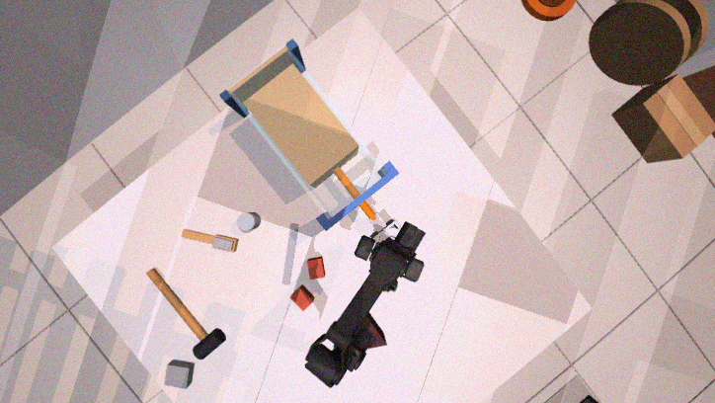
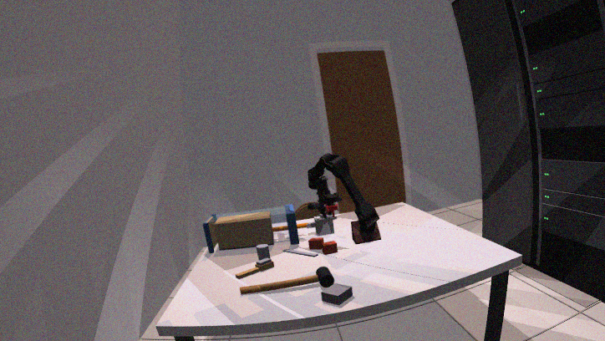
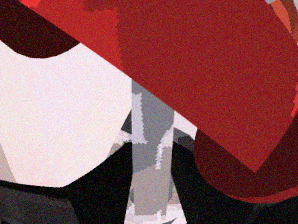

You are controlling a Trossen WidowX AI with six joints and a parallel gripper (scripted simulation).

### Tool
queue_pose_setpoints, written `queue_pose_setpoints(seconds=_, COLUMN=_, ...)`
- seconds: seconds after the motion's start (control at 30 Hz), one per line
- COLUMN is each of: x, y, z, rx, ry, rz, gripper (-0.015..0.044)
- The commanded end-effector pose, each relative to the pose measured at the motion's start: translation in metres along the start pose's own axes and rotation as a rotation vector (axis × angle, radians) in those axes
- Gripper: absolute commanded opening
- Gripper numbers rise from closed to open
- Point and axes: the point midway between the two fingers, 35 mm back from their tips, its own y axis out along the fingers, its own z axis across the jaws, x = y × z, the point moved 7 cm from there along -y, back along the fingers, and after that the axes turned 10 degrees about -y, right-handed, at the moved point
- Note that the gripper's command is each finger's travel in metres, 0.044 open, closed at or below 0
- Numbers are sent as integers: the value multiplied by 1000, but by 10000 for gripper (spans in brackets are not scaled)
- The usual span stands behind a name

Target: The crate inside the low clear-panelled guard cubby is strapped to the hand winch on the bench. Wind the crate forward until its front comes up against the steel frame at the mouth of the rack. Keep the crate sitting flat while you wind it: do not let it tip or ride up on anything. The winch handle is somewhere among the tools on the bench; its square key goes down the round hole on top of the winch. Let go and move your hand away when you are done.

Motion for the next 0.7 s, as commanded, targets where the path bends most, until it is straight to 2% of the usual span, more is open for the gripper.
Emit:
queue_pose_setpoints(seconds=0.0, x=0, y=4, z=1, rx=14, ry=-22, rz=-5, gripper=0)
queue_pose_setpoints(seconds=0.67, x=-1, y=4, z=-2, rx=7, ry=69, rz=-8, gripper=0)
